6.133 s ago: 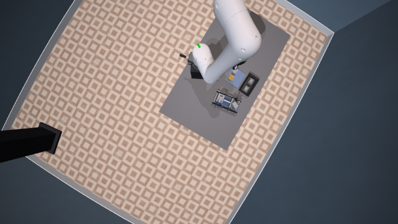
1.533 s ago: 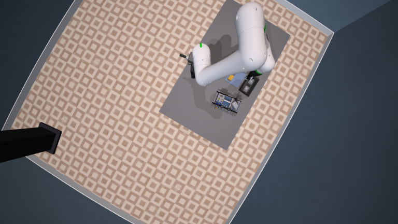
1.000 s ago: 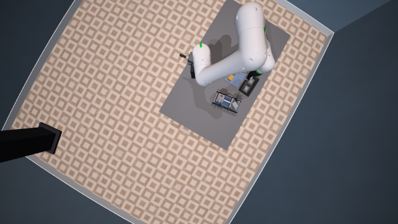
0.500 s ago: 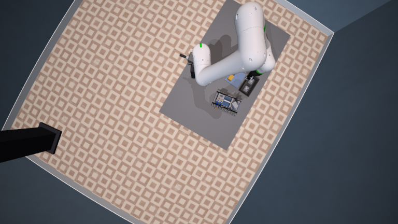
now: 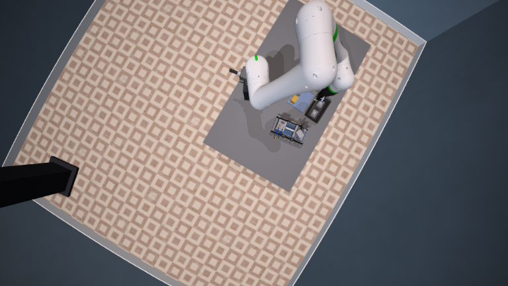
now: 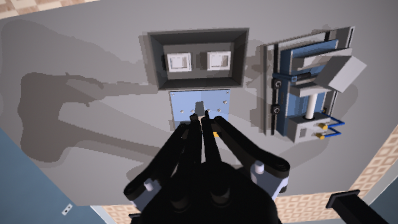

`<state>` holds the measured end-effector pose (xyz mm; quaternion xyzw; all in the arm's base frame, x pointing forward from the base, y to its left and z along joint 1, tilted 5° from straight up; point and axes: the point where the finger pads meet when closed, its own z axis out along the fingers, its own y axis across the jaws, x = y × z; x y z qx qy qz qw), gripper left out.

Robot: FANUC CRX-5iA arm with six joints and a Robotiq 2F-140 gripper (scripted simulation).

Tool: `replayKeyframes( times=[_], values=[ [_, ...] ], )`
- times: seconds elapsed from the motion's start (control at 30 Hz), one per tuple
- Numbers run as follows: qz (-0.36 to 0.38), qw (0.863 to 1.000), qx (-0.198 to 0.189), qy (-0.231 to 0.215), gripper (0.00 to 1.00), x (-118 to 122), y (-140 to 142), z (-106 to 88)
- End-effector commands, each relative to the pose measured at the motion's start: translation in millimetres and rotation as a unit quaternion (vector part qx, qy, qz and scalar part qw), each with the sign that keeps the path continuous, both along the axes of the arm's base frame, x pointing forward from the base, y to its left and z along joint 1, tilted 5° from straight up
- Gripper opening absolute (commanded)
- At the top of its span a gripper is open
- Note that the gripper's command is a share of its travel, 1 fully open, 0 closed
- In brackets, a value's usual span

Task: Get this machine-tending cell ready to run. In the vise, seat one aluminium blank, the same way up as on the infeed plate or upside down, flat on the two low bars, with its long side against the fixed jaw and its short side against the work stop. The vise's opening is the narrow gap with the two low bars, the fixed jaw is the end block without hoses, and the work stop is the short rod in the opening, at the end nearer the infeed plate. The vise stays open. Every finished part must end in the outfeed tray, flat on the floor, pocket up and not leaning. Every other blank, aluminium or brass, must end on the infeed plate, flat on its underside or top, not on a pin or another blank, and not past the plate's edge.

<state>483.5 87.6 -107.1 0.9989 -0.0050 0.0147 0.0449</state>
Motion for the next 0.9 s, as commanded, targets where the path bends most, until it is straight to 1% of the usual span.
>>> replayKeyframes(
  times=[0.0,0.33,0.6,0.8,0.83,0.87],
  values=[
    [0.0,1.0,0.0,0.0,0.0,0,1,6.2],
    [0.0,1.0,0.0,0.0,0.0,-1,3,28.9],
    [0.0,1.0,0.0,0.0,0.0,-1,3,34.9],
    [0.0,1.0,0.0,0.0,0.0,-1,3,35.7],
    [0.0,1.0,0.0,0.0,0.0,-1,-2,36.1],
    [0.0,1.0,0.0,0.0,0.0,-1,-12,37.1]
  ],
)
